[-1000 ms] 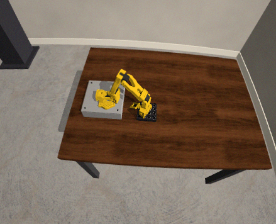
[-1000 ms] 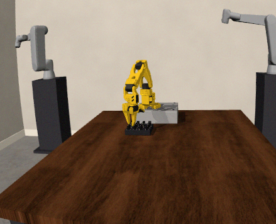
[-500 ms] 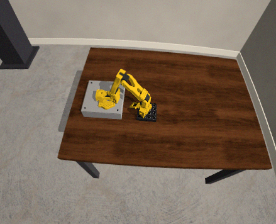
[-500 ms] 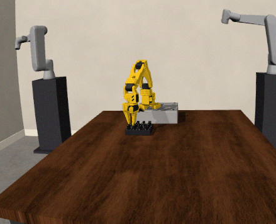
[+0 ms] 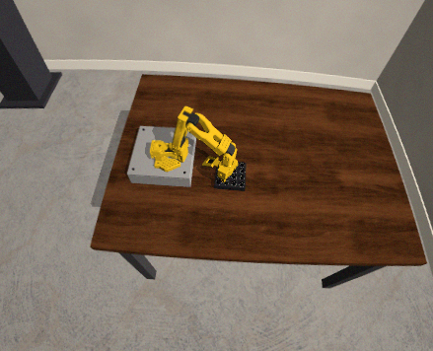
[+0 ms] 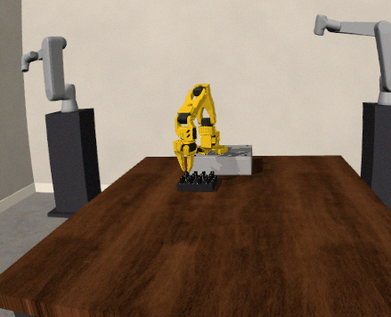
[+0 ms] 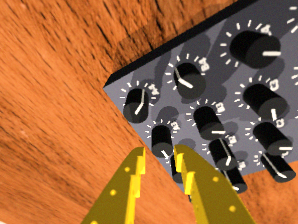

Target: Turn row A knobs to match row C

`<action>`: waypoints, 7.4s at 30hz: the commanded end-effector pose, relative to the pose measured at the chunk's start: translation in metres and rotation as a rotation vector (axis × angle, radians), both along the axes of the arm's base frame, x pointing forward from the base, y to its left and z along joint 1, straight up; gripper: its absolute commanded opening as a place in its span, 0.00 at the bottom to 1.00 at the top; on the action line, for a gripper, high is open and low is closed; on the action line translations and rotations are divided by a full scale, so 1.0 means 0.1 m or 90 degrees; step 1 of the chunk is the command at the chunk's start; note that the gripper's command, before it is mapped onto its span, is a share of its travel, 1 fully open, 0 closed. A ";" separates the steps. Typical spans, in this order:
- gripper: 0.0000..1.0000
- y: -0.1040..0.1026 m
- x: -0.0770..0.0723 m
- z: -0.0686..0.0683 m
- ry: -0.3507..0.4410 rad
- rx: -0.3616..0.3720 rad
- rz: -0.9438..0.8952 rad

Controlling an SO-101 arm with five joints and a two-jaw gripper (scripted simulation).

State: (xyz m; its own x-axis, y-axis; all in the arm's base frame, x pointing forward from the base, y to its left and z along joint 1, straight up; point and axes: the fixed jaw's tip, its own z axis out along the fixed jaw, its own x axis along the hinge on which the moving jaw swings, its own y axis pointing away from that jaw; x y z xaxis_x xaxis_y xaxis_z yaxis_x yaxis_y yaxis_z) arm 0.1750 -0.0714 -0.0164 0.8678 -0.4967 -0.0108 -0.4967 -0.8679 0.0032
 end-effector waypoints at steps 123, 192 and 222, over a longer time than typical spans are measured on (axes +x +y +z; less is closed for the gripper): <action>0.09 0.10 -0.23 0.21 -0.005 -0.005 -0.585; 0.09 0.13 -0.12 0.21 0.005 -0.013 -2.164; 0.10 0.08 -0.10 0.21 0.010 -0.015 -2.589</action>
